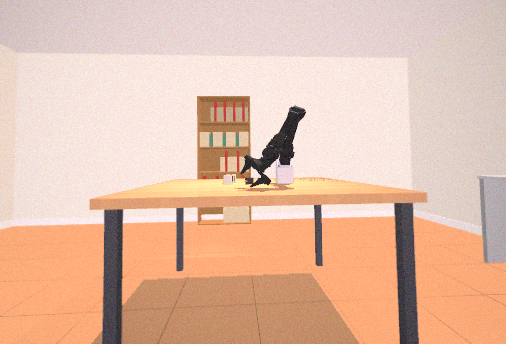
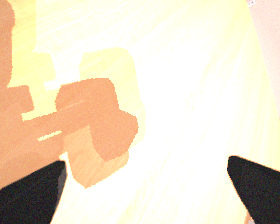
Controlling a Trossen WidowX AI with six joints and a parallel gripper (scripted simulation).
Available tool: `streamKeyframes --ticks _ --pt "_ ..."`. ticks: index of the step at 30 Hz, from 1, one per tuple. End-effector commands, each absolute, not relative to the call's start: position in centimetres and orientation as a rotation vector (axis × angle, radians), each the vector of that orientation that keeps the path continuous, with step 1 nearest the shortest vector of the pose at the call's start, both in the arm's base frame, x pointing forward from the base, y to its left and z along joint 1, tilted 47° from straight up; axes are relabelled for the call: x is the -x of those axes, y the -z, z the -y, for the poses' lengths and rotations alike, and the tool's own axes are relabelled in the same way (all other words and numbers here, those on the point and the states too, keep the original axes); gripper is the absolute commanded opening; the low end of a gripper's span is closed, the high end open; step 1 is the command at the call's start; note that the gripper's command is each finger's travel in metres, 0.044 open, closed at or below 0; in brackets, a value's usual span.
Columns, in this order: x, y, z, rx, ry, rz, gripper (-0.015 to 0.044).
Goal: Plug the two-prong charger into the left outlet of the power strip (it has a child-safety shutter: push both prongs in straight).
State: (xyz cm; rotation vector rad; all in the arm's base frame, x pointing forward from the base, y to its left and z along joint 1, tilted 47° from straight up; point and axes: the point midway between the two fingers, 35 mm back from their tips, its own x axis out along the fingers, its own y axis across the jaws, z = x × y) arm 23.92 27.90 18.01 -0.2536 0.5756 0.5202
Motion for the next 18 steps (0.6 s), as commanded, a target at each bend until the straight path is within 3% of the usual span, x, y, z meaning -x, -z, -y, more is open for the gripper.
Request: streamKeyframes --ticks 1,18 --pt "-24.7 -16.9 -27.0 0.312 -0.526 -0.611 0.0440" --pt "-27.6 -11.4 -22.6 0.448 -0.530 -0.809 0.0440"
